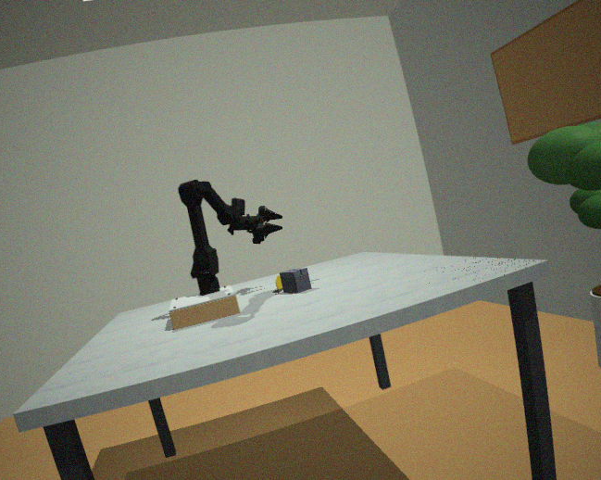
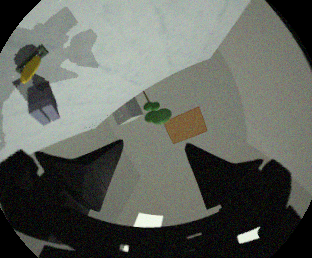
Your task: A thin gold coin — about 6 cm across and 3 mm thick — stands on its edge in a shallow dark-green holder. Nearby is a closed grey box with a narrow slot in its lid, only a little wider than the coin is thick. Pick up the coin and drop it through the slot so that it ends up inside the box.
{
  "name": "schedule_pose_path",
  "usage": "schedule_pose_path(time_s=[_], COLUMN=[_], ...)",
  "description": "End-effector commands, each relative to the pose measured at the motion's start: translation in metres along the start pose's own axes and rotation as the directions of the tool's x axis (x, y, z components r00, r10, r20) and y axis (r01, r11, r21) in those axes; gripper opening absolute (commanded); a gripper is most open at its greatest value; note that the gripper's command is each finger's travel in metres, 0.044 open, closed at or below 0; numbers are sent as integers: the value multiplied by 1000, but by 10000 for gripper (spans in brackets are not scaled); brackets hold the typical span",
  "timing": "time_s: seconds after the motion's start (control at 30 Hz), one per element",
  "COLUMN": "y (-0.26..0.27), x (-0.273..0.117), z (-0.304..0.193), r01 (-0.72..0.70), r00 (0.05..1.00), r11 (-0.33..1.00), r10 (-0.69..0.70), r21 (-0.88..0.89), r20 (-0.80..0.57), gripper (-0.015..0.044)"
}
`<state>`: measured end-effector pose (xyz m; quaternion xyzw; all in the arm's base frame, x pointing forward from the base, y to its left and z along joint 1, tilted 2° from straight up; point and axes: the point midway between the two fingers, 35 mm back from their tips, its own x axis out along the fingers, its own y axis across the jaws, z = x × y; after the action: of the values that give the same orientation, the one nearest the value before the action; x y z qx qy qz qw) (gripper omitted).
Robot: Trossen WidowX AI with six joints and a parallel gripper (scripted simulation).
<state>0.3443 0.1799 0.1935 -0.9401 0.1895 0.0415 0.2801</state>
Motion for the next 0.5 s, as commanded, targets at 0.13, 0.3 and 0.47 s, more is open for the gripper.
schedule_pose_path(time_s=[0.13, 0.3, 0.47], y=[29, 92, 155], x=[33, 49, 22], z=[15, 28, 25], r01=[-134, -541, -893], r00=[974, 801, 439], r11=[977, 753, 151], r10=[99, 328, 506], r21=[166, 373, 425], r20=[202, 500, 742], gripper=[269, 161, 161])
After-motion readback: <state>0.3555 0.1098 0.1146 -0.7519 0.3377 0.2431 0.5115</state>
